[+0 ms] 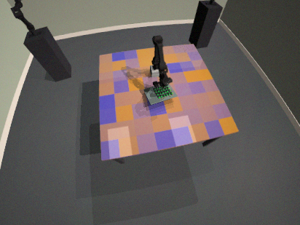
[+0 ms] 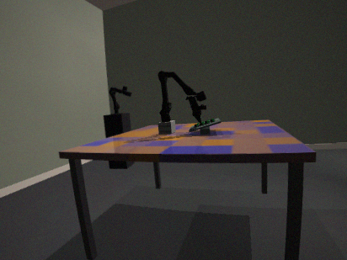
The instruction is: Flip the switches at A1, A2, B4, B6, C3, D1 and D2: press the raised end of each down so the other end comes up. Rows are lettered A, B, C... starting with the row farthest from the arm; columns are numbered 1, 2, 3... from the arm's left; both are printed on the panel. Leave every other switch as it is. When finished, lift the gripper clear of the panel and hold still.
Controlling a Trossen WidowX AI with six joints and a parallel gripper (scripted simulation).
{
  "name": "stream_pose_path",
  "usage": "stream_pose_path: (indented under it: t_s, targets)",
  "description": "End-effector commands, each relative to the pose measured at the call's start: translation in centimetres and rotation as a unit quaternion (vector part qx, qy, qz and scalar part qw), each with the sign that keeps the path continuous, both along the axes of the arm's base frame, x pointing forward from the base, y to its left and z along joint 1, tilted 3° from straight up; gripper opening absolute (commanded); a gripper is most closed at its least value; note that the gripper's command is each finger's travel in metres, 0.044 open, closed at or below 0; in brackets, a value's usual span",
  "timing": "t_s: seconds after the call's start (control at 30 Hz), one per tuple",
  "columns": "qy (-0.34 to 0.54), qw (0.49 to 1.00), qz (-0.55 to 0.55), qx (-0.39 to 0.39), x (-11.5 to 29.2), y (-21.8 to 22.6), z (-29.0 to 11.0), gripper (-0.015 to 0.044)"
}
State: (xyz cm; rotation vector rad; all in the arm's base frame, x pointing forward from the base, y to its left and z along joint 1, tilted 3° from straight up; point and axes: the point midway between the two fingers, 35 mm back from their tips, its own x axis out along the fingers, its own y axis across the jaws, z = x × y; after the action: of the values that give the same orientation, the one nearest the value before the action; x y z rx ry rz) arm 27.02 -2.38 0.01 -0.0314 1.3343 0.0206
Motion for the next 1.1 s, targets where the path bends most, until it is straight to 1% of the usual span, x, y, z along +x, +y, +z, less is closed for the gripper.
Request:
stream_pose_path:
  t_s: [0.0, 0.33, 0.37, 0.47, 0.53, 0.7, 0.9, 1.0, 1.07]
  targets:
    - [0.0, 1.0, -0.002, -0.001, 0.0, 0.0, -0.1, 0.0]
    - [0.0, 1.0, 0.0, 0.0, 0.0, 0.0, 0.1, 0.0]
    - [0.002, 1.0, 0.0, 0.0, 0.0, 0.0, 0.9, 0.0]
    - [0.011, 1.0, -0.002, -0.001, -0.9, 0.0, 5.2, 0.0]
    - [0.013, 1.0, -0.002, -0.002, -1.2, 0.0, 6.2, 0.0]
    - [0.013, 1.0, -0.002, -0.001, -1.3, 0.2, 6.2, 0.0]
    - [0.014, 1.0, -0.002, 0.001, -3.4, 5.2, 5.7, 0.0]
    - [0.015, 1.0, -0.002, 0.001, -3.4, 5.3, 5.5, 0.0]
    - [0.02, 1.0, -0.002, 0.001, -3.0, 5.3, 4.0, 0.0]
